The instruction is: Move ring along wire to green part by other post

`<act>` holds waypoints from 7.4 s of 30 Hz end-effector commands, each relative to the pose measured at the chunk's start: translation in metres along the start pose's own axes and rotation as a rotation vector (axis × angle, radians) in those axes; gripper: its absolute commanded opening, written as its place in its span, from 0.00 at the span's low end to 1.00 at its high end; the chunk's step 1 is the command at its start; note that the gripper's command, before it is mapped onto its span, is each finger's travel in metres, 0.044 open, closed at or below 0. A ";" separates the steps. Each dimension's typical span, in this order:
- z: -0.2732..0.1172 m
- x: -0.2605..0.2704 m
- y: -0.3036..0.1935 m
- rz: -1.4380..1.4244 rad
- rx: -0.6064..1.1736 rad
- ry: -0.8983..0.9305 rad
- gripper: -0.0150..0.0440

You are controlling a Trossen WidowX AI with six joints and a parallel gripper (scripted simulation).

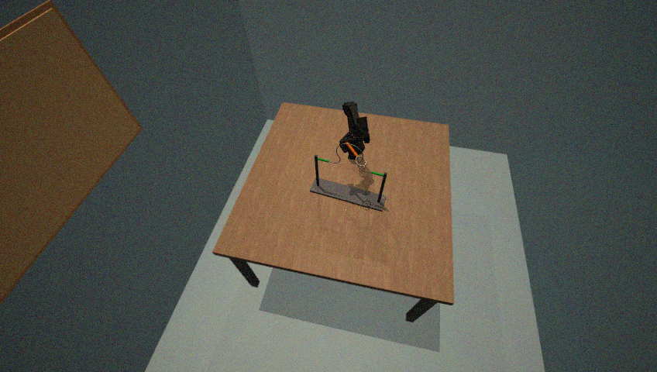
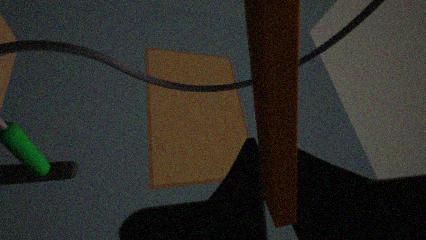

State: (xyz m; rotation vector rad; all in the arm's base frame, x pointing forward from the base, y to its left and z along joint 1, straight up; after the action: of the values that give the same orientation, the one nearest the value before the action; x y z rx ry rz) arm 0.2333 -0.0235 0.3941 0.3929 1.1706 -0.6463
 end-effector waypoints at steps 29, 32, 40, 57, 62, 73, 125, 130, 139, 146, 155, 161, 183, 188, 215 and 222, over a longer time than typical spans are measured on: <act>-0.011 0.062 -0.014 0.249 0.084 0.168 0.00; -0.013 0.070 -0.014 0.292 0.099 0.198 0.00; -0.021 0.090 -0.013 0.397 0.134 0.273 0.00; -0.042 0.139 0.003 0.693 0.188 0.467 0.00; -0.049 0.158 0.014 0.821 0.186 0.540 0.00; -0.075 0.182 0.041 1.048 0.258 0.686 0.00; -0.157 0.187 0.151 1.628 0.447 1.052 0.00; -0.159 0.186 0.155 1.630 0.445 1.051 0.00; -0.164 0.184 0.163 1.633 0.440 1.049 0.00; -0.168 0.182 0.169 1.634 0.436 1.046 0.00; -0.172 0.180 0.176 1.637 0.430 1.042 0.00; -0.174 0.180 0.178 1.638 0.429 1.041 0.00; -0.182 0.199 0.180 1.638 0.428 1.041 0.00; -0.182 0.199 0.180 1.638 0.428 1.041 0.00; -0.207 0.167 0.162 1.635 0.434 1.045 0.53; -0.209 0.163 0.160 1.636 0.432 1.044 0.53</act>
State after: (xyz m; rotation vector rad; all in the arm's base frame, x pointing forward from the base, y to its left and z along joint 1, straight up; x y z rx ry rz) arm 0.2262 0.1804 0.1588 1.9171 1.1797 0.8948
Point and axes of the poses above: the point midway between the two fingers, 35 mm back from their tips, its own z axis out along the fingers, its own x axis across the jaws, y = z × x, the point moved 1 cm from there along -z, back along the fingers, and after that the axes turned 15 degrees about z, right-handed, at the moved point
